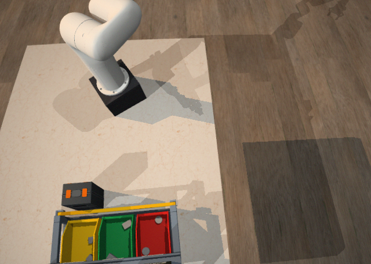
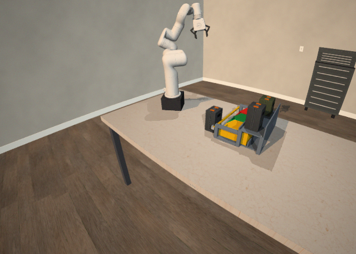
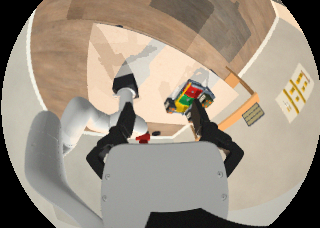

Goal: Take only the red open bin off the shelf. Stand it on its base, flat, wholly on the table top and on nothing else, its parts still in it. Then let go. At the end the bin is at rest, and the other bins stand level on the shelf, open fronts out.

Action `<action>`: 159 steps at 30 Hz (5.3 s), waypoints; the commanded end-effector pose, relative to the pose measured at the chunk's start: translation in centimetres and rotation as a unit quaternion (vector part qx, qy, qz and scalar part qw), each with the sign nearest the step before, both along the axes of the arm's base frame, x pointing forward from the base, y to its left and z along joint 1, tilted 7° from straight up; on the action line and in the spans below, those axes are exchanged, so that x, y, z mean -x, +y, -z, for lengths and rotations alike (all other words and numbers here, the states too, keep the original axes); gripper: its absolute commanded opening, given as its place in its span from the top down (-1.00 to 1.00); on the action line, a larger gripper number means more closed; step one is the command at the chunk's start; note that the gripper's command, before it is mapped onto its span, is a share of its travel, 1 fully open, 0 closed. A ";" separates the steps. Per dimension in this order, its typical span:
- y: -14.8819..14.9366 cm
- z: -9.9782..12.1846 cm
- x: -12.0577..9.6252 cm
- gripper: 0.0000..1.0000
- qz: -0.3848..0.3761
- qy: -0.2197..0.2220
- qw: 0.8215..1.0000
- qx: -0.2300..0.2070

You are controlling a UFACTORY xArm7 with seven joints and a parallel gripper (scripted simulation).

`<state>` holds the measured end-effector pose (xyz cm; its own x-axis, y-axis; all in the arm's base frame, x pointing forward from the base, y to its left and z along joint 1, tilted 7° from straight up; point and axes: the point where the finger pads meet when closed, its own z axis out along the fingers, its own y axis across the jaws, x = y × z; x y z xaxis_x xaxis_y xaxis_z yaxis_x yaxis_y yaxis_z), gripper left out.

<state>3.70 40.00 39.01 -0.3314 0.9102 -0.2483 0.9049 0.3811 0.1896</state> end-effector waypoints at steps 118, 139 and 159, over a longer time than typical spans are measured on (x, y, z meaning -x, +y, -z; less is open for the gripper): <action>-15.5 -2.6 -16.1 -1.00 0.237 0.075 0.967 -0.064; -20.3 -3.4 -21.0 -1.00 0.237 0.074 0.967 -0.064; -23.7 -4.0 -24.5 -1.00 0.237 0.074 0.967 -0.064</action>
